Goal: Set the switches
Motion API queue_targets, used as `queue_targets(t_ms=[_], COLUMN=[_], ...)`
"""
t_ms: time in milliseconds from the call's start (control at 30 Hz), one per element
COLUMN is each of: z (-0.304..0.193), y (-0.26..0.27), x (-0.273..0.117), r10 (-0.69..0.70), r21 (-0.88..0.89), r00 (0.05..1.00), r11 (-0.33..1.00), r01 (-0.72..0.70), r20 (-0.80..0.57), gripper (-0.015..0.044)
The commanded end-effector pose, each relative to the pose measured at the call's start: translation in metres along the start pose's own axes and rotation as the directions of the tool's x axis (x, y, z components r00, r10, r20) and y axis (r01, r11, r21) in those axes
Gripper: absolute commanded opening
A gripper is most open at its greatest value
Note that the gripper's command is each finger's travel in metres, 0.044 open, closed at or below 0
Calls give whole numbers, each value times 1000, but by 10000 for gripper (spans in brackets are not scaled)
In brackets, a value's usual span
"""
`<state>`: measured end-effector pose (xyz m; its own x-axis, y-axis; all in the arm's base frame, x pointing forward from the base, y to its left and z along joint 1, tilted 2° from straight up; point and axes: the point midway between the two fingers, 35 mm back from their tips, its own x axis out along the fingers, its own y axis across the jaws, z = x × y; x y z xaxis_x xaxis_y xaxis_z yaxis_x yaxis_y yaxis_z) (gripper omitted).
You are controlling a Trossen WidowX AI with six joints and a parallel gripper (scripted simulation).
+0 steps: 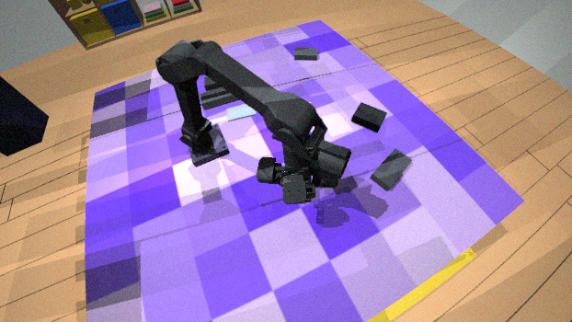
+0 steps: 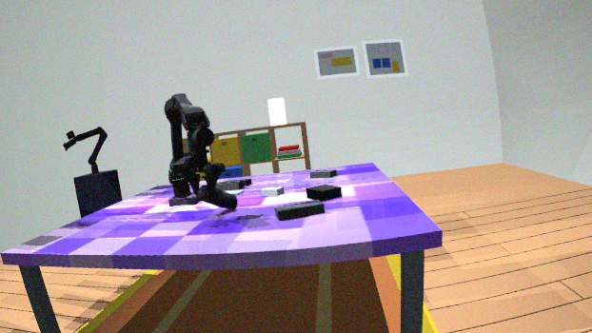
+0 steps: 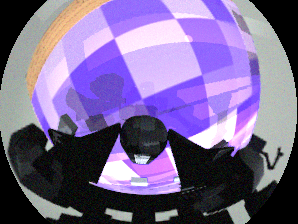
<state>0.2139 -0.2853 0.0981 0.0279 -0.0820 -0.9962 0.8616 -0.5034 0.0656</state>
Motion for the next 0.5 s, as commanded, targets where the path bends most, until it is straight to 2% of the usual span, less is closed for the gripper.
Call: queue_targets(t_ms=[0, 467], z=[-3, 2], y=[-1, -1], x=[6, 16], r10=[-9, -9], r21=[-13, -13], r00=[1000, 1000], r11=[1000, 1000], r01=[8, 9], r20=[-14, -14], gripper=[338, 338])
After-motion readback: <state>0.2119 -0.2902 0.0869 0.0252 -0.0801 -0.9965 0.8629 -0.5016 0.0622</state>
